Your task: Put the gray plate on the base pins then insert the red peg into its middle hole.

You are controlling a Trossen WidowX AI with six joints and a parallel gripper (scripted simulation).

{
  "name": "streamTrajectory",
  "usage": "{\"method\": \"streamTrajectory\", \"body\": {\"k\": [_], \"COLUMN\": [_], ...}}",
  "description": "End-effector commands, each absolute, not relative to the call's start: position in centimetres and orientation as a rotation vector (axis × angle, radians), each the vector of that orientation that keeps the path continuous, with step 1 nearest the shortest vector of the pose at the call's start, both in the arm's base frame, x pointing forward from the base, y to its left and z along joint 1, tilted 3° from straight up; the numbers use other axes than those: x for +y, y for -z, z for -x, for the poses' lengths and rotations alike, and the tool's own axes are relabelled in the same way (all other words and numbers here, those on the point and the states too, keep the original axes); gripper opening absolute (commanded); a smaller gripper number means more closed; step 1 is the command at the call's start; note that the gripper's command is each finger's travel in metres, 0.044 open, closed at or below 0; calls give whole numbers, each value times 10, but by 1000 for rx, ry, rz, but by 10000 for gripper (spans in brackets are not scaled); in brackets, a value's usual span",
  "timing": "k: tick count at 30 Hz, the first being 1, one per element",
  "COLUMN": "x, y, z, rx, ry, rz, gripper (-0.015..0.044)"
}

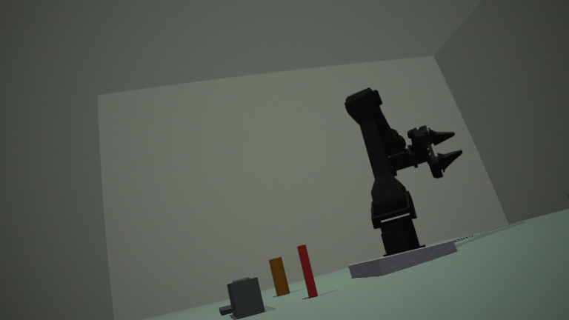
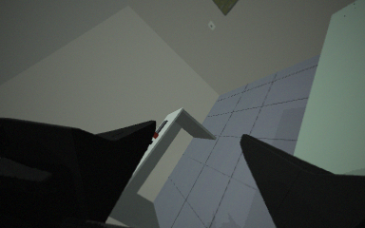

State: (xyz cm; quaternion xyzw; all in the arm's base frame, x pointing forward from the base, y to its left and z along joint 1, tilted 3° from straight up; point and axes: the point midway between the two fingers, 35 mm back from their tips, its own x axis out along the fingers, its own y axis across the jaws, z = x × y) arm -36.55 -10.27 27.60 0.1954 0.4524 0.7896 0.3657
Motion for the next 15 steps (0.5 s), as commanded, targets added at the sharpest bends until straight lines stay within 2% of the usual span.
{"method": "streamTrajectory", "body": {"k": [1,5,15], "x": [-103,-123,-234], "y": [-276,-272,-251], "z": [366,364,326], "rx": [1163,1168,1138], "ry": [-2030,-2100,-2496], "rz": [-502,-427,86], "gripper": [426,440,440]}}
